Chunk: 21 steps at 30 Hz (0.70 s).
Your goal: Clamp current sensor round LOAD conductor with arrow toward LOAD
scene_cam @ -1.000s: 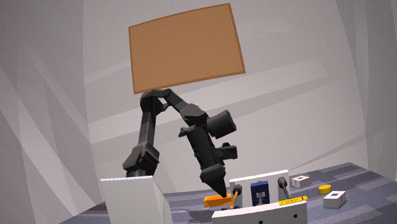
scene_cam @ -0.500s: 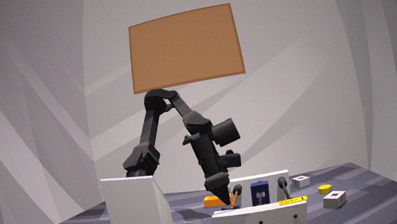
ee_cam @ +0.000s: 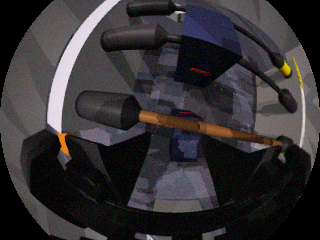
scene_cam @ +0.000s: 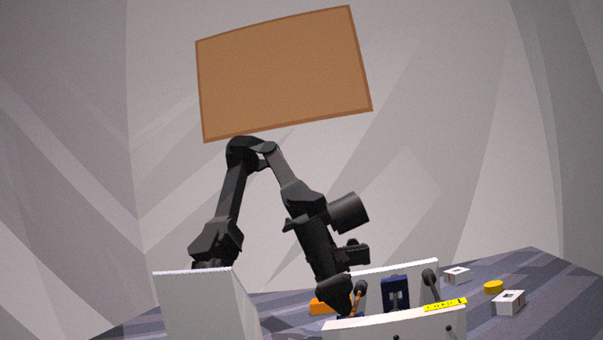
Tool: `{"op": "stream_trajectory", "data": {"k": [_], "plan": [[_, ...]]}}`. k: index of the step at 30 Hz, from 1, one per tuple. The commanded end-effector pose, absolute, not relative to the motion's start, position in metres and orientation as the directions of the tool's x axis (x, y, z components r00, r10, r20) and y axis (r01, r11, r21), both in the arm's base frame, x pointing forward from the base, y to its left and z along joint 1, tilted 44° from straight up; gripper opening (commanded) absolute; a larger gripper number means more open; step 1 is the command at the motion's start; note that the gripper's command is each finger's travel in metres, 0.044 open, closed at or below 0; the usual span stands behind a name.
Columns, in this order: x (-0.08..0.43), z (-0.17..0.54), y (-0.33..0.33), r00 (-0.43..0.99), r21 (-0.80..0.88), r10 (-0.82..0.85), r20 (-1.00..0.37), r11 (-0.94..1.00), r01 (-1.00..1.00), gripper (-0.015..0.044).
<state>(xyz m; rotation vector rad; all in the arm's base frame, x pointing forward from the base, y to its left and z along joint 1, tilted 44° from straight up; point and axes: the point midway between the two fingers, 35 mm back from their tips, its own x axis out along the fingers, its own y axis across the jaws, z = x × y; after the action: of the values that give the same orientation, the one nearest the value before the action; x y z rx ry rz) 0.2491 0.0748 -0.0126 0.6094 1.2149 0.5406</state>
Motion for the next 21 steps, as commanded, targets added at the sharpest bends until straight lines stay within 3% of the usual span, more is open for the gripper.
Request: {"op": "stream_trajectory", "data": {"k": [1, 21], "plan": [[0.247, -0.0169, 0.0783, 0.254, 0.689, 0.677, -0.691, 0.723, -0.051, 0.029], [0.2491, -0.0133, 0.0757, 0.262, 0.688, 0.677, -0.688, 0.723, -0.059, 0.0157]]}}
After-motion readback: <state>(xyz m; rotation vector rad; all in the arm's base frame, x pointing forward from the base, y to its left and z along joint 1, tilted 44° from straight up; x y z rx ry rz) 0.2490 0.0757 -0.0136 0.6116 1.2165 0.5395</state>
